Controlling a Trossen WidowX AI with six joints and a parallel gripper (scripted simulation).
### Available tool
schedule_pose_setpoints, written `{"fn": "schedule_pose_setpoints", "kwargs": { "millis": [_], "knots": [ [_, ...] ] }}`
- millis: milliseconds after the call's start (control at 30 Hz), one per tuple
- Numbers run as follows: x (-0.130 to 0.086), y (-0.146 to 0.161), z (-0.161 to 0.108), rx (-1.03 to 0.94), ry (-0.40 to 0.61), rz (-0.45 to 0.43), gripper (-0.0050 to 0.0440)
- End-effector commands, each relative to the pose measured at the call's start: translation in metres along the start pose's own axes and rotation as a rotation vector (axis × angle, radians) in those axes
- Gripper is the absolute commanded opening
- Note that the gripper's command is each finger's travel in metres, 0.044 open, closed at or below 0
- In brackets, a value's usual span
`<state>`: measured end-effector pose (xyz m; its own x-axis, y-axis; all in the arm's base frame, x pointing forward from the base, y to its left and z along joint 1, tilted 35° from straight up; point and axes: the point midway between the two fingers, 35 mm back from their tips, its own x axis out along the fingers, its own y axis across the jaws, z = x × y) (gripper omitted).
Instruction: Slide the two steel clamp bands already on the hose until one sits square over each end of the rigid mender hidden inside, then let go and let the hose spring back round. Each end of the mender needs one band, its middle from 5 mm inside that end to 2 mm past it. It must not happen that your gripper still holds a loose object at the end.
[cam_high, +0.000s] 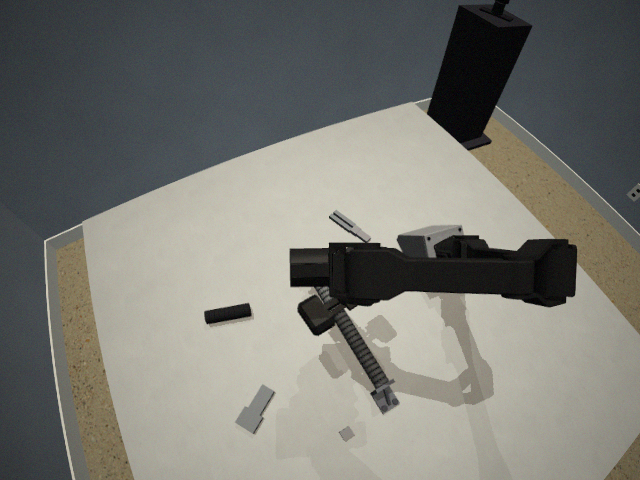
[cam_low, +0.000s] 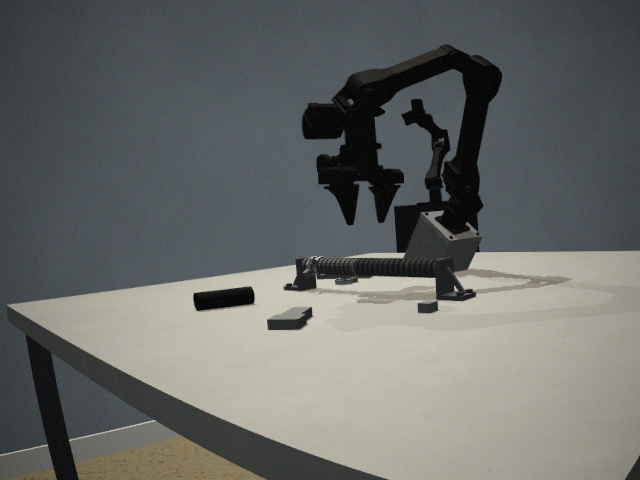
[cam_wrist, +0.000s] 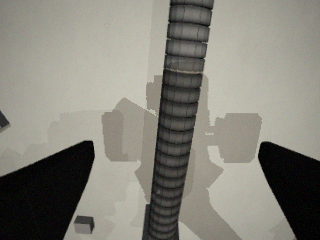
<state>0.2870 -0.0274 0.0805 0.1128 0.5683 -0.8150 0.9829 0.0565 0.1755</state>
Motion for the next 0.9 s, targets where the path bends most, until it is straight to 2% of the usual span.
{"fn": "schedule_pose_setpoints", "kwargs": {
  "millis": [0,267,300,400,467,867],
  "knots": [
    [0.003,-0.005,0.006,0.089,0.005,-0.017,0.0440],
    [0.006,-0.005,0.007,0.089,0.005,-0.017,0.0440],
    [0.014,-0.005,0.011,0.089,0.005,-0.017,0.0440],
    [0.057,-0.011,0.024,0.104,0.015,-0.037,0.0440],
    [0.066,-0.008,0.029,0.089,0.005,-0.017,0.0440],
    [0.068,-0.008,0.030,0.089,0.005,-0.017,0.0440]
  ]
}}
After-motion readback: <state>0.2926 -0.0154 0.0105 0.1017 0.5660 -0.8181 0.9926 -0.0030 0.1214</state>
